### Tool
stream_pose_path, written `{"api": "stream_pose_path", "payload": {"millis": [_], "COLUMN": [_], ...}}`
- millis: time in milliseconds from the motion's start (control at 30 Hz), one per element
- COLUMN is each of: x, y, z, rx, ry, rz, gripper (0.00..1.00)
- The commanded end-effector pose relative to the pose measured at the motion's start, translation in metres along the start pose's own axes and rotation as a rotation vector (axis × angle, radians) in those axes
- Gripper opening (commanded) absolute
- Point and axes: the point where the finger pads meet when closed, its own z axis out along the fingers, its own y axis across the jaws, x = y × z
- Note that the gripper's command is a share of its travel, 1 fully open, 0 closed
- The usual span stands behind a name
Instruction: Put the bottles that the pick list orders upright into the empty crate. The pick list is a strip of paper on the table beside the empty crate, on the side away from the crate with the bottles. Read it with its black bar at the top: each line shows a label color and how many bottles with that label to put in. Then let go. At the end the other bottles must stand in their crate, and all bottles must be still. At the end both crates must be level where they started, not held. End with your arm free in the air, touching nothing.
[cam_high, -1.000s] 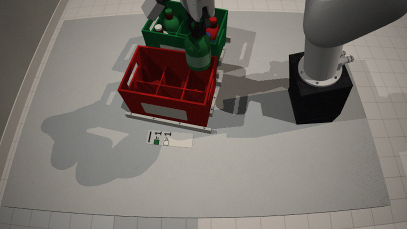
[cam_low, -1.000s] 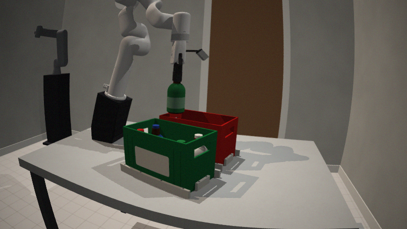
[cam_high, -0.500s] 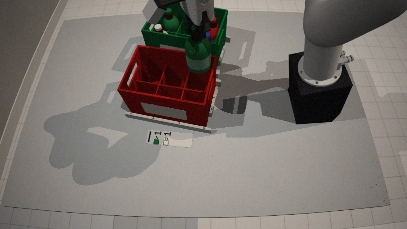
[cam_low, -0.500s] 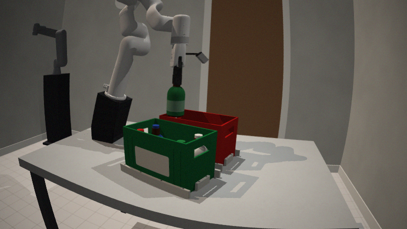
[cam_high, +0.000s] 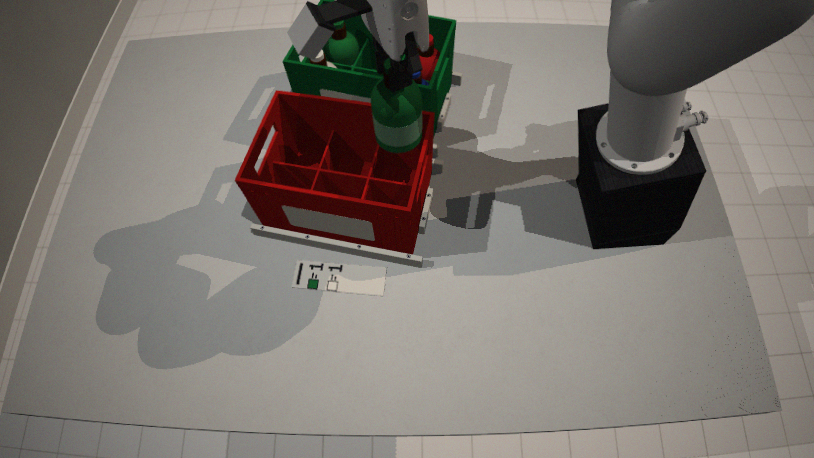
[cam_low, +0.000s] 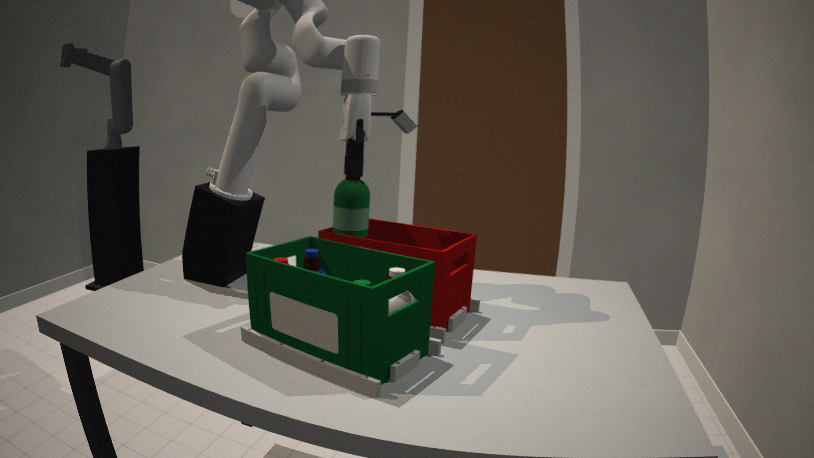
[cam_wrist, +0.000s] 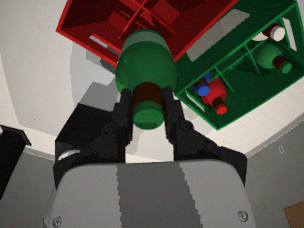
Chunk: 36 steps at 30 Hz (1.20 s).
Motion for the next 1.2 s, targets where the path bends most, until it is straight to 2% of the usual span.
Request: {"api": "stream_pose_path", "payload": {"millis": [0, 1167], "x": [0.001, 0.002], "y": [0.001, 0.001], "z": [0.002, 0.034], "rx": [-0.003, -0.003], "ry": [0.003, 0.003], "rz": [0.0, 0.0], "gripper": [0.0, 0.0]}}
